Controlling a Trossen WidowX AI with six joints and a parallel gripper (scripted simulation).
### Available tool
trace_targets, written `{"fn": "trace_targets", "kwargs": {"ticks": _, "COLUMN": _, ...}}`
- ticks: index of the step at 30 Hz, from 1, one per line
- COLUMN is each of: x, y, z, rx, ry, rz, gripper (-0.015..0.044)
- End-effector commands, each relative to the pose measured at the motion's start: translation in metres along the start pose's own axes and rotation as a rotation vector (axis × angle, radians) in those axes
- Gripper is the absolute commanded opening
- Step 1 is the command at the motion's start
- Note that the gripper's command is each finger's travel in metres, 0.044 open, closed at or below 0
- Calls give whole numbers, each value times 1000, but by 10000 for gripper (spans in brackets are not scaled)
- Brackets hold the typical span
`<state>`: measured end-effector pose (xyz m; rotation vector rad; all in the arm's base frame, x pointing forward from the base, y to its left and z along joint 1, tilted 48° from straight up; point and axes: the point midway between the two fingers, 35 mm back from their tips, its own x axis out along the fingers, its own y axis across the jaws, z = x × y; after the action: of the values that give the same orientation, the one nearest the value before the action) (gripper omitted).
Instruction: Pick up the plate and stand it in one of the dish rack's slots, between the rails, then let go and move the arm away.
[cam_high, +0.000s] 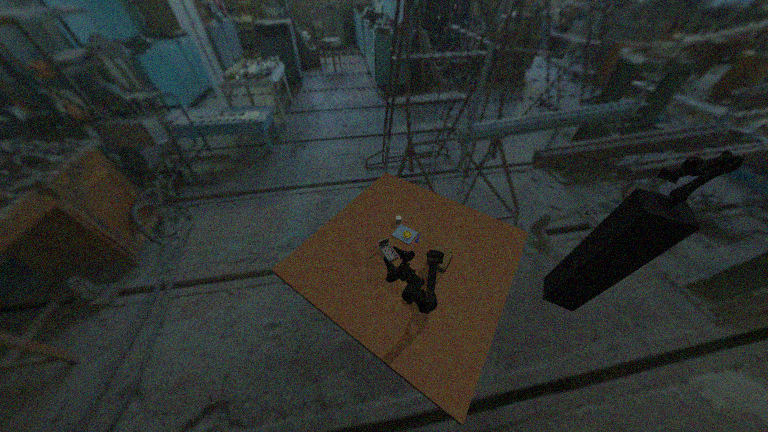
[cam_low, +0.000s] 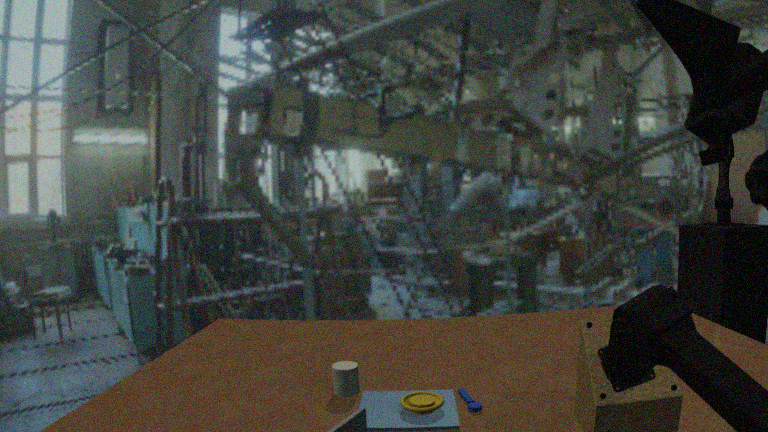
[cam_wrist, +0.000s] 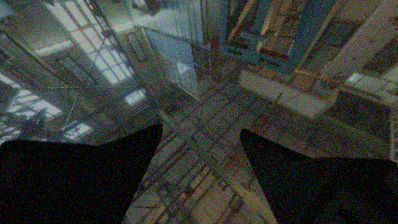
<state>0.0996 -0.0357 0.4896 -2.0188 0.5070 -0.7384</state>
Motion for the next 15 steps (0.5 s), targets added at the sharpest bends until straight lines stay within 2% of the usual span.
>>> {"fn": "trace_targets", "kwargs": {"ticks": 1, "x": 1, "y": 1, "z": -1, "rx": 4, "ry": -1, "rz": 3, "gripper": 400}}
{"fn": "trace_targets", "kwargs": {"ticks": 15, "x": 65, "y": 77, "z": -26, "rx": 347, "ry": -71, "rz": 285, "gripper": 400}}
